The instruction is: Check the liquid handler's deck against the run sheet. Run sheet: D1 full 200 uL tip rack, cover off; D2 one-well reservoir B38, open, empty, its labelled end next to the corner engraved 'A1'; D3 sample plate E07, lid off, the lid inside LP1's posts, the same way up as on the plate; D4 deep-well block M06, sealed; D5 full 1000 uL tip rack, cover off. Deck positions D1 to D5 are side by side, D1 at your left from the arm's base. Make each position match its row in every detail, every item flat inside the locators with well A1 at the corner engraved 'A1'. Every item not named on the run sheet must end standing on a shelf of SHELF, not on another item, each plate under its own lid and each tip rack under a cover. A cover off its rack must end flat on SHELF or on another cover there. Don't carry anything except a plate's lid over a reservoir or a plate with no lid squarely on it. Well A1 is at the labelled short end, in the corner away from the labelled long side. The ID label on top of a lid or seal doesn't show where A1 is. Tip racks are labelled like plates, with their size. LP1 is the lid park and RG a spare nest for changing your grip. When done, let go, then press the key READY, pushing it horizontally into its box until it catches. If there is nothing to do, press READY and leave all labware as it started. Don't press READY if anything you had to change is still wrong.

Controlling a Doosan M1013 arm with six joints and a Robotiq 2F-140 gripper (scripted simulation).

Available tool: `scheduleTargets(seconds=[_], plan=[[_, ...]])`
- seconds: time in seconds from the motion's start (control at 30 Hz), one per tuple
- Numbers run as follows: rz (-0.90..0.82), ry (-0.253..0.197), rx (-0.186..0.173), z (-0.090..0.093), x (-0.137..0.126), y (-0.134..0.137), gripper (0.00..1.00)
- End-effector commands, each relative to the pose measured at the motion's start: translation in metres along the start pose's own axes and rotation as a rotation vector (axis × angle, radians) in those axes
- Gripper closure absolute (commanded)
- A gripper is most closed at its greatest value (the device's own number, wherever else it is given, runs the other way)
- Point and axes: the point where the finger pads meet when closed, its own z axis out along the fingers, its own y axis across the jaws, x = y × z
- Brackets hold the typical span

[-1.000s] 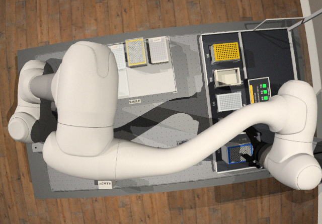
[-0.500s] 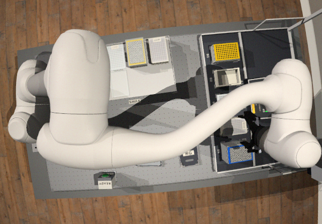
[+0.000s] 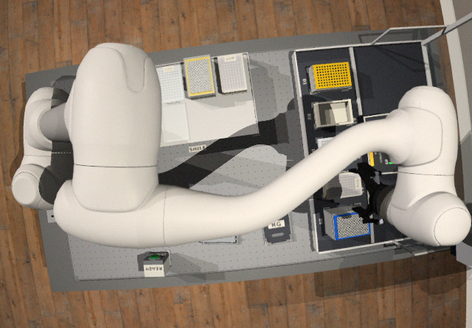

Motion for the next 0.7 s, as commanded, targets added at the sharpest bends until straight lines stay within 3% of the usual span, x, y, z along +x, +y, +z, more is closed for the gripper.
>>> scheduleTargets(seconds=[0.0,0.5,0.67], plan=[[0.000,0.002,0.000,-0.002,0.000,0.000,0.21],[0.000,0.002,0.000,-0.002,0.000,0.000,0.21],[0.000,0.002,0.000,-0.002,0.000,-0.015,0.21]])
